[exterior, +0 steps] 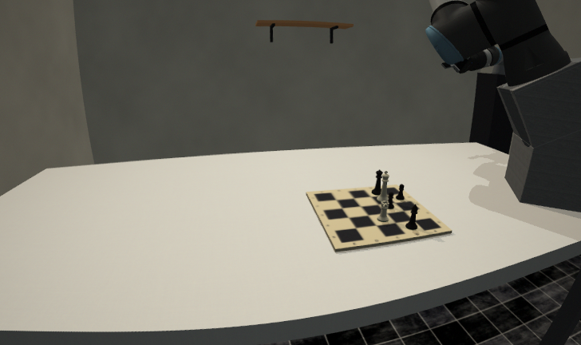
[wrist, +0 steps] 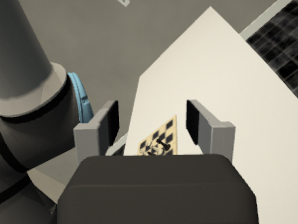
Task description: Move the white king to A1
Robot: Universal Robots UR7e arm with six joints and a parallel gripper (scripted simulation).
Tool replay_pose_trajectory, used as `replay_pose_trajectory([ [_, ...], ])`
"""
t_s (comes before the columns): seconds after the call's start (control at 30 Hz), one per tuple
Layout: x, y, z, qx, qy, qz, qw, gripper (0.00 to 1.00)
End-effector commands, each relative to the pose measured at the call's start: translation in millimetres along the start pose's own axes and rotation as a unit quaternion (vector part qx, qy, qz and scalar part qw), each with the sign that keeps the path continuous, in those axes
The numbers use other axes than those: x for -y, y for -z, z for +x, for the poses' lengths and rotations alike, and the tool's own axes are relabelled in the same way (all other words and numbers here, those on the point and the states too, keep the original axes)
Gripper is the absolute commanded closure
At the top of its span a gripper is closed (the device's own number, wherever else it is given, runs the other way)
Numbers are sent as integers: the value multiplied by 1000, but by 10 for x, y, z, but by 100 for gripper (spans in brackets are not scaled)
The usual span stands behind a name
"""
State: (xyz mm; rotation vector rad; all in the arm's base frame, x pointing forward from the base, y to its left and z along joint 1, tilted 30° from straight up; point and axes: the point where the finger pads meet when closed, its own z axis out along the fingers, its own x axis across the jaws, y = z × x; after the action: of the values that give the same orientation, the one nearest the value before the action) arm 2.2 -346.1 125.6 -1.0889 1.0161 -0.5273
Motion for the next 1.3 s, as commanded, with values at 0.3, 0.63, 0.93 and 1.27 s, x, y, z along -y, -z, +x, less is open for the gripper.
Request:
replay_pose_trajectory([
  [0.3,3,2,-2,0,0,0,1000,0],
  [0.63,3,1,-1,0,0,0,1000,0],
  [0.93,0,-67,69,7,6,-14,1000,0],
  [1.27,-8,-280,272,30,26,-55,998,0],
])
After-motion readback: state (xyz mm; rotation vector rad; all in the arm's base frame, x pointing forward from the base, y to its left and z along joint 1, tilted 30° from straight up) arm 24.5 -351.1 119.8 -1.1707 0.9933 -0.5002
